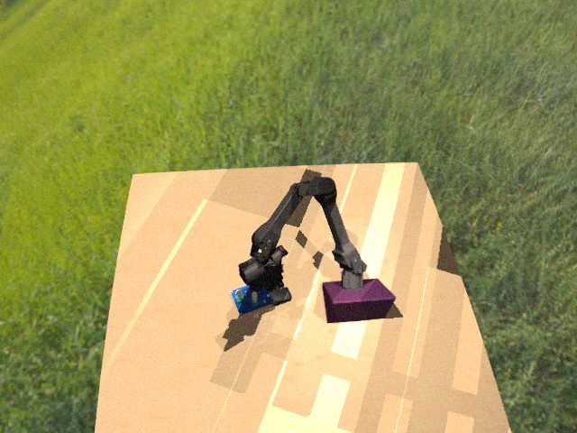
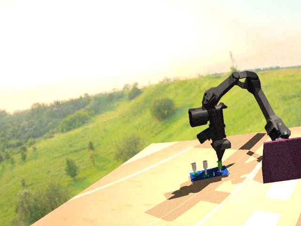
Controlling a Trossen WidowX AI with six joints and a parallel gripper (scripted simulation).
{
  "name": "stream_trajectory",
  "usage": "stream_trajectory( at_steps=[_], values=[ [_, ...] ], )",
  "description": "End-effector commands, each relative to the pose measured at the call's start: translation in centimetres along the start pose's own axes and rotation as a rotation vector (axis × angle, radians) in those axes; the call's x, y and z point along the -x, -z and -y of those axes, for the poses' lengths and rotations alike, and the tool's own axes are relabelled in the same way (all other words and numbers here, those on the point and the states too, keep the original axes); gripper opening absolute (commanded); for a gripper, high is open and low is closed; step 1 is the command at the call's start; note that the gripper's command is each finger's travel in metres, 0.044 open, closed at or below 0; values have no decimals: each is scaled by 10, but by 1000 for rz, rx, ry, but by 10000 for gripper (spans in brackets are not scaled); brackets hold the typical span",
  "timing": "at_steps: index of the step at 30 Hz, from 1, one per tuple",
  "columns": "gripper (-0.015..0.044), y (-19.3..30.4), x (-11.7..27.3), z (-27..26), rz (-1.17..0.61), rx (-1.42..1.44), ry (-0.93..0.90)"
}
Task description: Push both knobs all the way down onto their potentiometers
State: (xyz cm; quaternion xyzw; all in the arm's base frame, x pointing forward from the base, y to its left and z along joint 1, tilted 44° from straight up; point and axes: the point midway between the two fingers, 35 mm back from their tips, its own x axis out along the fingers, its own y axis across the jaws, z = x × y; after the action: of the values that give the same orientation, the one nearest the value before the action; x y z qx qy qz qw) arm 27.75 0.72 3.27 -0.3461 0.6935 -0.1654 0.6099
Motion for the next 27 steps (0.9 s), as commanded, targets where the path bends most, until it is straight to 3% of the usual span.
stream_trajectory(
  at_steps=[1,27],
  values=[
    [0,-1,-6,1,-4,-5,1],
    [0,-1,-10,1,-4,-5,2]
  ],
)
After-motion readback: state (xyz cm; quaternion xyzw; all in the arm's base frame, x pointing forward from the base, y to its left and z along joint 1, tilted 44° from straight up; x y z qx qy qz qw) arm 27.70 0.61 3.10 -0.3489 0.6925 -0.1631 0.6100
